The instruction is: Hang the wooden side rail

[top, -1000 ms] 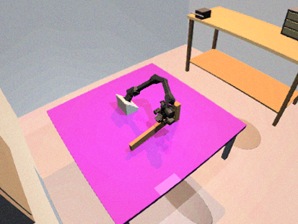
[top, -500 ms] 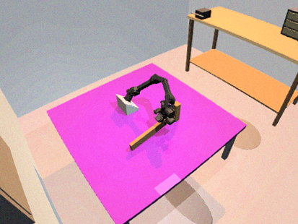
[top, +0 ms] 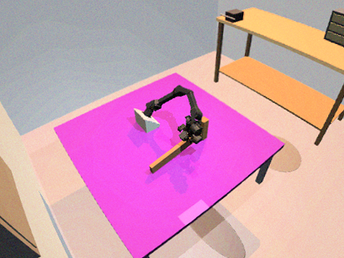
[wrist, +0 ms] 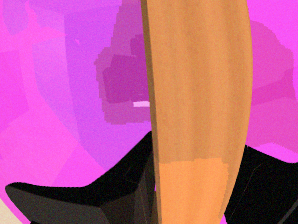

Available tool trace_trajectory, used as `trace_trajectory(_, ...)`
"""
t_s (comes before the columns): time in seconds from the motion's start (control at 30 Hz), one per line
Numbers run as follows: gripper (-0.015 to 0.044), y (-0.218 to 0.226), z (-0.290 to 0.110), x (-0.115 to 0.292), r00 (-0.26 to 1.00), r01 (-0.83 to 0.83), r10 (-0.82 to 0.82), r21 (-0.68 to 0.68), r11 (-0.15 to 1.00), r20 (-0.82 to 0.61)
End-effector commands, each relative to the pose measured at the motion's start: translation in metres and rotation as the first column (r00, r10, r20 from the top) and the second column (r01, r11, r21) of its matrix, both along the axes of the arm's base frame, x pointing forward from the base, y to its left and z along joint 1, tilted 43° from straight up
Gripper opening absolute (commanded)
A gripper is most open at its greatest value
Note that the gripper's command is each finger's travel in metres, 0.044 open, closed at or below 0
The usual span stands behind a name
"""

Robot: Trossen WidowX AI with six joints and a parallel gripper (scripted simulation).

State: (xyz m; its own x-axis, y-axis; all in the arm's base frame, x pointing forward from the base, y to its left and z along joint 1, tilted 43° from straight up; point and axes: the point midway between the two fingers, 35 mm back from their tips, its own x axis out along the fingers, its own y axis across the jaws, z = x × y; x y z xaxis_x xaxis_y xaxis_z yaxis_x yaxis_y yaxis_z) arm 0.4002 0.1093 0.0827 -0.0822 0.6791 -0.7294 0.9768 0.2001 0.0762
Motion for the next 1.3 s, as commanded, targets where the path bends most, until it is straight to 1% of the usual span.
trace_trajectory(0.0,0.0,-0.0028,0.008,0.0012,1.0,0.011,-0.011,0.004,1.0,0.019)
trace_trajectory(1.27,0.0,-0.0009,0.0116,0.0028,1.0,0.011,-0.011,0.004,1.0,0.019)
